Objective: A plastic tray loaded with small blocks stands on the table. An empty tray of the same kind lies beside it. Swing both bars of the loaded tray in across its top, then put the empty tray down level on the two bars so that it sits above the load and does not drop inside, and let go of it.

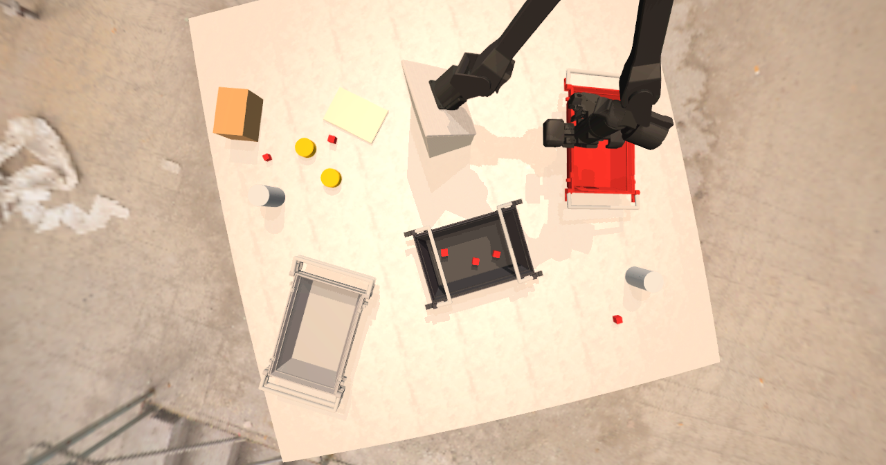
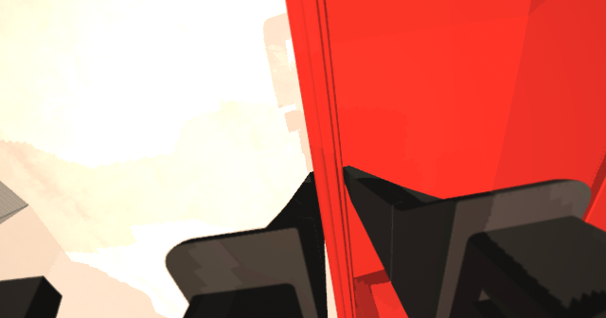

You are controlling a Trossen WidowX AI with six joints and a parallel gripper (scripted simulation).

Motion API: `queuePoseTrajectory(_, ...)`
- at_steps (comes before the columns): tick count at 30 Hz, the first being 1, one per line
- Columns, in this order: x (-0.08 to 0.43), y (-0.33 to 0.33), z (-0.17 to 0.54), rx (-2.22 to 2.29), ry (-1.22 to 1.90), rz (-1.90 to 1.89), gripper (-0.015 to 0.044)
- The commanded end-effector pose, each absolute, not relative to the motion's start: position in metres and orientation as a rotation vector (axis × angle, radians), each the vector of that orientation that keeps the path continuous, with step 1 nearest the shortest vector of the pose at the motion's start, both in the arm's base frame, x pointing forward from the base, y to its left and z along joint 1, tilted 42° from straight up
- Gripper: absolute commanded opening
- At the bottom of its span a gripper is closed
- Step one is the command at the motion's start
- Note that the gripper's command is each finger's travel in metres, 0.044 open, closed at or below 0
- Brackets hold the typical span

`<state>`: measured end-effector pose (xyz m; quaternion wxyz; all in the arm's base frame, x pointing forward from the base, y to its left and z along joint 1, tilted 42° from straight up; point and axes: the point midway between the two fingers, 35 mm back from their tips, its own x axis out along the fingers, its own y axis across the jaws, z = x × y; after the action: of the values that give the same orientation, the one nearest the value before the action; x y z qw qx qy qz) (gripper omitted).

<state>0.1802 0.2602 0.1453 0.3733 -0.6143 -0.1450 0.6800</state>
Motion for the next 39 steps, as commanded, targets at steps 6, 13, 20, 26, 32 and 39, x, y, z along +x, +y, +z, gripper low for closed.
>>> queuePoseTrajectory(6,0.179,0.224,0.182,-1.579,-0.364,1.739,0.0)
queuePoseTrajectory(13,0.177,0.218,0.189,-1.579,-0.364,1.739,0.0)
queuePoseTrajectory(20,0.177,0.217,0.19,-1.579,-0.364,1.739,0.0)
queuePoseTrajectory(26,0.18,0.199,0.206,-1.587,-0.358,1.744,0.0)
queuePoseTrajectory(32,0.178,0.173,0.232,-1.589,-0.354,1.747,0.0)
queuePoseTrajectory(39,0.171,0.151,0.255,-1.583,-0.357,1.743,0.0)
